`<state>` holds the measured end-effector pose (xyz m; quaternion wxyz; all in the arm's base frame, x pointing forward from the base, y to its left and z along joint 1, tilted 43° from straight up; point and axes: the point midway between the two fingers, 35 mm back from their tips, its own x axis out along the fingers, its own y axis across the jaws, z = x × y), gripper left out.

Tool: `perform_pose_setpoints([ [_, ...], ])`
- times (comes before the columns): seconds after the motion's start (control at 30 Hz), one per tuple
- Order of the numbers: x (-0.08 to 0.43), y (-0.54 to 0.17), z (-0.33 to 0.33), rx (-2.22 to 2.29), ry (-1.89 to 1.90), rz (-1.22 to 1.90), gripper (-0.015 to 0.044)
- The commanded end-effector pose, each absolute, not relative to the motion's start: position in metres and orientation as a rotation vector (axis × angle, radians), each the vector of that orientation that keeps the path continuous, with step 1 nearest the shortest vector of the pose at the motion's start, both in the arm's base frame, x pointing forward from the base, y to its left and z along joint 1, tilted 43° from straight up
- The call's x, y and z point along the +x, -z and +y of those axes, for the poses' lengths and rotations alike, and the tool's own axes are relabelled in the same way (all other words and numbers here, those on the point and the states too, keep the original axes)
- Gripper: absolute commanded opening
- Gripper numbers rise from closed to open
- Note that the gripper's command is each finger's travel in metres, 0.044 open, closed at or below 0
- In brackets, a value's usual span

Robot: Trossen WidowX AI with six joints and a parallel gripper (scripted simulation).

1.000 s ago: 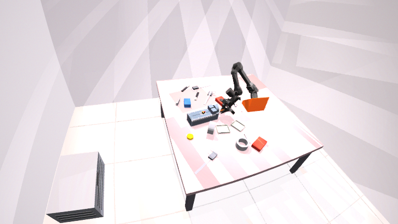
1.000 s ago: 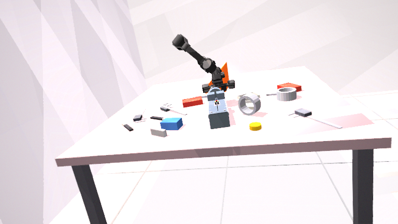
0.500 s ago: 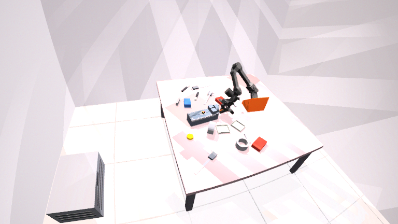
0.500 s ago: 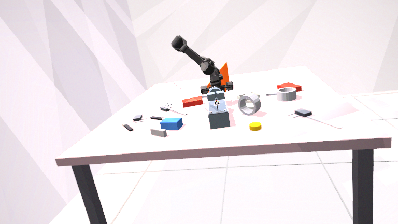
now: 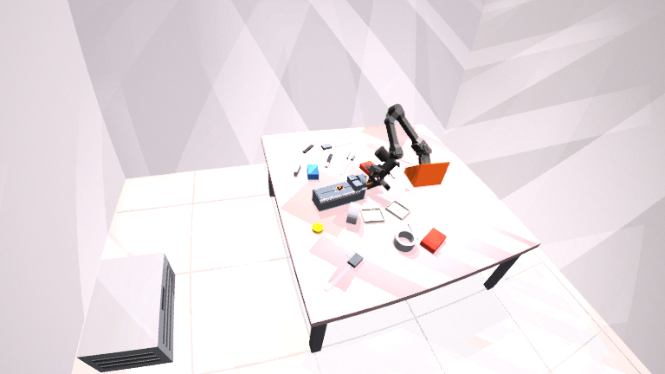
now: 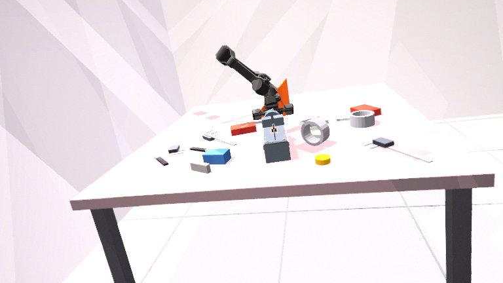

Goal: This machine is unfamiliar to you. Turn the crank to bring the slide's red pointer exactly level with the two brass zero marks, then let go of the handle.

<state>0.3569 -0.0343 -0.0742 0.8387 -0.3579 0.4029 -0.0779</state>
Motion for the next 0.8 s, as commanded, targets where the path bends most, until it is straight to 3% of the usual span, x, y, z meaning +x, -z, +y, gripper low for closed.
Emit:
perform_pose_setpoints([
  [0.0,0.3581,0.07,-0.0426,-0.752,0.192,0.85,0.0],
  [0.77,0.3587,0.0658,-0.0462,-0.752,0.192,0.851,0.0],
])
